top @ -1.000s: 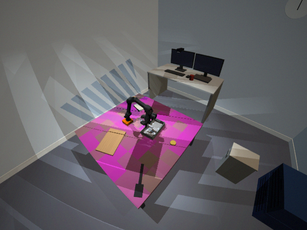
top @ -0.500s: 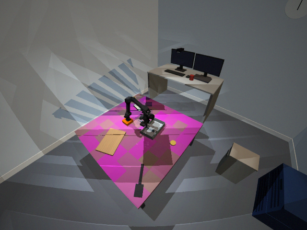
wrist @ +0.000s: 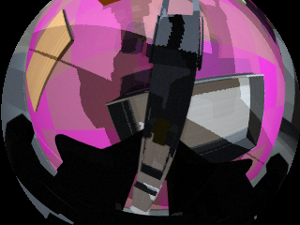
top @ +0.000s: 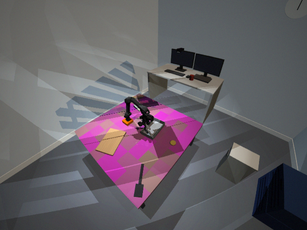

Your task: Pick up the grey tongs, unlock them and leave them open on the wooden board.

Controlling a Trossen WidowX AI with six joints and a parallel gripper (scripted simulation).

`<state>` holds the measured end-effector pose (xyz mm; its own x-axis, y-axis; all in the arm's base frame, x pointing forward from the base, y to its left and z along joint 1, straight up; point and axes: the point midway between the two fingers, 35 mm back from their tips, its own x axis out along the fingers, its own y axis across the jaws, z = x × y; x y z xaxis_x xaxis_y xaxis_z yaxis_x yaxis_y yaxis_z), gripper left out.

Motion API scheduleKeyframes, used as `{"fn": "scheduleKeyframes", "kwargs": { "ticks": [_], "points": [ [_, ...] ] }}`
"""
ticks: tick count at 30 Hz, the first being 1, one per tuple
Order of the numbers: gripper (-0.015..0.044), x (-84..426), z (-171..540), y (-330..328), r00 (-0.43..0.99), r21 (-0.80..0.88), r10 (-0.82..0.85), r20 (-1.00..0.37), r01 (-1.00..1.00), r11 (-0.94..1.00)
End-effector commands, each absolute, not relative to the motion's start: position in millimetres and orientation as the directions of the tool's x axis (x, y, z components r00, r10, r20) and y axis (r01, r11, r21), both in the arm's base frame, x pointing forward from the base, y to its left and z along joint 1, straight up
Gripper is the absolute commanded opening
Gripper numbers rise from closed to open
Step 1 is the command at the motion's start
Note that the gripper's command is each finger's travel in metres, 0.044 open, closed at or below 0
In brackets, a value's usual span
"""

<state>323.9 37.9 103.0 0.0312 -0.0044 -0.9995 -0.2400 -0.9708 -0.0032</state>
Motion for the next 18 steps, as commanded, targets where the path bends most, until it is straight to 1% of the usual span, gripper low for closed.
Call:
{"fn": "scheduleKeyframes", "kwargs": {
  "ticks": [1,9,18],
  "points": [
    [-0.0150,326,106,30,0.033,-0.009,-0.005,-0.999,-0.404,-0.915],
    [-0.0150,330,110,16,0.032,-0.017,-0.006,-0.999,-0.674,-0.739],
    [-0.0150,333,114,-1,0.033,-0.026,-0.008,-0.999,-0.892,-0.452]
  ]
}}
